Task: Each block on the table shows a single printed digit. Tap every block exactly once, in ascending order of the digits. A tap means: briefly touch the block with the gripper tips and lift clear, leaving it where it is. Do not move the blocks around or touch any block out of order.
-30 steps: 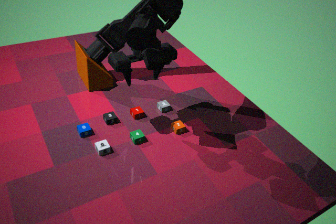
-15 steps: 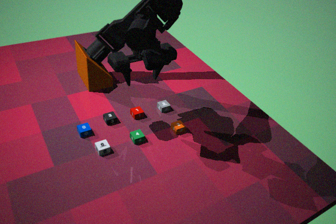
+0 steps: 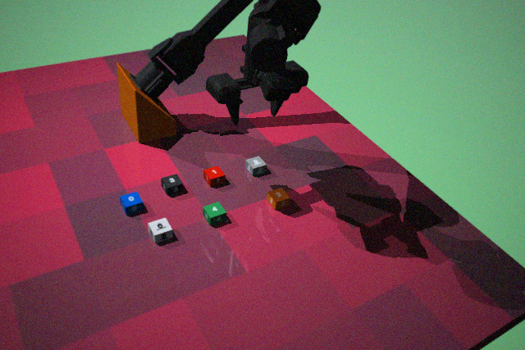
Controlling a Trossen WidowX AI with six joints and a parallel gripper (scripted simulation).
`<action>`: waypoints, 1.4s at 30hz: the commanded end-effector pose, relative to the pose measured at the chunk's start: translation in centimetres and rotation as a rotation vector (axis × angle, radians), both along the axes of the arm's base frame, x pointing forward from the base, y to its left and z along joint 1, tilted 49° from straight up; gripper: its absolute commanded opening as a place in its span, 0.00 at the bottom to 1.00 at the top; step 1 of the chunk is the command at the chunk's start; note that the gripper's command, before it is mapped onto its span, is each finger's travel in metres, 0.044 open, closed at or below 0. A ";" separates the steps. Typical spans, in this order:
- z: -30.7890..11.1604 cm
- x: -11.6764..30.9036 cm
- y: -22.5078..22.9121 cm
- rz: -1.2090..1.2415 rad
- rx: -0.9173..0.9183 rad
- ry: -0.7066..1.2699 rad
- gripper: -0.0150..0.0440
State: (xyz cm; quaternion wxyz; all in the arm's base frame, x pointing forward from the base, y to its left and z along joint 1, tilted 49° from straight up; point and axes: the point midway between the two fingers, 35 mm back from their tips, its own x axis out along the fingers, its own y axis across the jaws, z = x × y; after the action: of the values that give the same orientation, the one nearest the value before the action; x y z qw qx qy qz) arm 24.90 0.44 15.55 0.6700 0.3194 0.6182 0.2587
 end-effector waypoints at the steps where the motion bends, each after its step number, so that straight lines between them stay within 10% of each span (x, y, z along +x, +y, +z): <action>1: 0.1 0.0 0.1 -0.005 0.005 0.001 0.93; 13: 0.2 0.1 0.0 -0.005 0.004 0.001 0.93; 25: 1.0 11.1 -1.0 -0.005 0.004 -0.006 0.93; 42: 1.0 11.2 -0.9 -0.005 0.004 -0.007 0.93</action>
State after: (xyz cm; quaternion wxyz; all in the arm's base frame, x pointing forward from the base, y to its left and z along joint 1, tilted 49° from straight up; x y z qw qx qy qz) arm 36.07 -0.46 16.44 0.6728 0.3176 0.6157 0.2596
